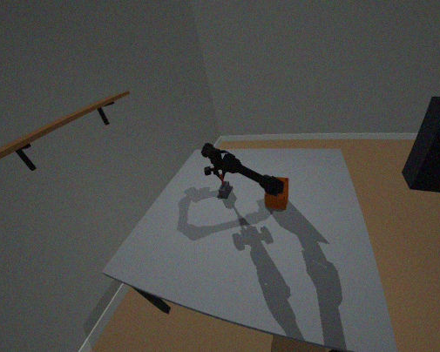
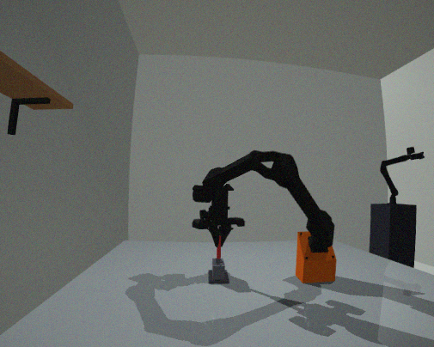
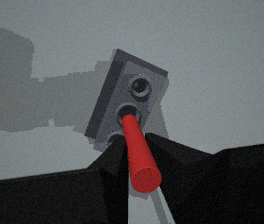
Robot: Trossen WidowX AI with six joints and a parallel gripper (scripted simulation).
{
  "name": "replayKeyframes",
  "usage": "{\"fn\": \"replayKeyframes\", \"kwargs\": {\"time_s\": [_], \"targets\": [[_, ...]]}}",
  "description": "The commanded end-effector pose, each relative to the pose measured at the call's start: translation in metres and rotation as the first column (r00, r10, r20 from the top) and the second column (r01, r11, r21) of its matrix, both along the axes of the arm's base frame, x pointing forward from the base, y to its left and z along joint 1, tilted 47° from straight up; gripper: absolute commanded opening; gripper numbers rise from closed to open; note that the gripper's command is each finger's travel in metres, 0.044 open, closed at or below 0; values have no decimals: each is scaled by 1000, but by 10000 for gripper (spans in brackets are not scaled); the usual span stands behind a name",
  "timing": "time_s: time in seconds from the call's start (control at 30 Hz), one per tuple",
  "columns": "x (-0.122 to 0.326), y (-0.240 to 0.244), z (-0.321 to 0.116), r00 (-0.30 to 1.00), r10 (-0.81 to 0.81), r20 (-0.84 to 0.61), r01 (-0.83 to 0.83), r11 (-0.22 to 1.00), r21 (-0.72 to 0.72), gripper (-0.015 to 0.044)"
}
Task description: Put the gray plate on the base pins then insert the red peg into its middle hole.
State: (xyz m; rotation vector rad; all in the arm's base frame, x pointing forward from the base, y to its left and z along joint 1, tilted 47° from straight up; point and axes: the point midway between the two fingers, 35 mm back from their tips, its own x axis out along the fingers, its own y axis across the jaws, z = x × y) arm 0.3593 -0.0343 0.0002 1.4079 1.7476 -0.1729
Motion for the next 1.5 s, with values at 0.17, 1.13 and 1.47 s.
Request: {"fn": "replayKeyframes", "kwargs": {"time_s": [0.17,1.13,1.47], "targets": [[0,0,0,1000,0,0,0,1000,0,0],[0,11,-12,1000,5,1,-5,1000,-3,0],[1,10,-11,1000,12,7,-12,1000,-9,0]]}}
